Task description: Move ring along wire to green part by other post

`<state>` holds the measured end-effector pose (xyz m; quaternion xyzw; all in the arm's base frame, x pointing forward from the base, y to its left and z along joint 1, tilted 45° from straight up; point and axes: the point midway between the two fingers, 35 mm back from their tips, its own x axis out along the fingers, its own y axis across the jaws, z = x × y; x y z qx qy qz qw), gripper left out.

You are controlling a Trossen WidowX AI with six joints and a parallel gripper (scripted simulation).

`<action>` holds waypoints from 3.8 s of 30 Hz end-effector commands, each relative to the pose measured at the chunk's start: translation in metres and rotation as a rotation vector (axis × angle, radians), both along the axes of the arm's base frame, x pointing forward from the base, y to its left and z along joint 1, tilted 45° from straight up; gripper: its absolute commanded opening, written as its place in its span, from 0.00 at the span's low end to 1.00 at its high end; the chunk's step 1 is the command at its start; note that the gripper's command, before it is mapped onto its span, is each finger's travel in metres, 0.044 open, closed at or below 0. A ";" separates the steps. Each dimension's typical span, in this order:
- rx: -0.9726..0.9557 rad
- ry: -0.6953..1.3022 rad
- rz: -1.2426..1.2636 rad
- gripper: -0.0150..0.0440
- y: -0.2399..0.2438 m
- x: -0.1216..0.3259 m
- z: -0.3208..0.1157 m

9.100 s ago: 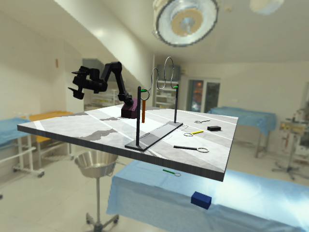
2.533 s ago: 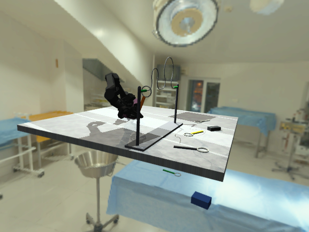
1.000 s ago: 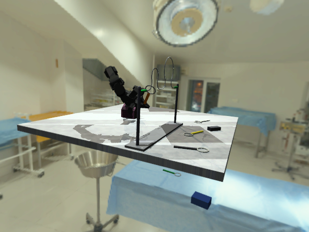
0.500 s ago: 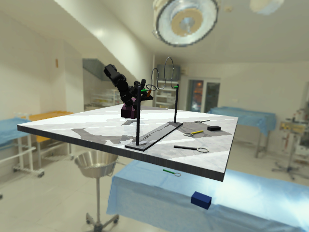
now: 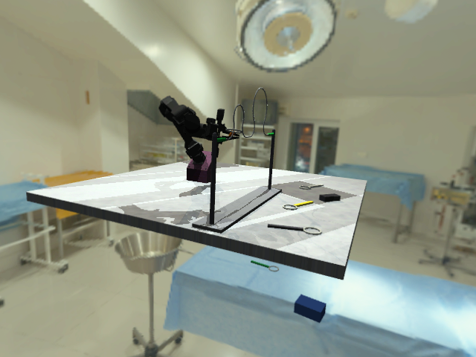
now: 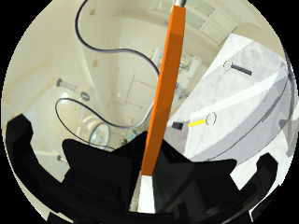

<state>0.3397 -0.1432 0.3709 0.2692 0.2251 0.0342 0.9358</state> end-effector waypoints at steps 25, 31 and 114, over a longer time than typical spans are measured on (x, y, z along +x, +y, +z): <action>0.359 -0.035 0.008 0.00 0.047 0.002 0.043; 0.396 -0.037 0.007 0.00 0.052 0.003 0.051; -1.185 0.089 -0.040 0.00 -0.048 -0.005 0.045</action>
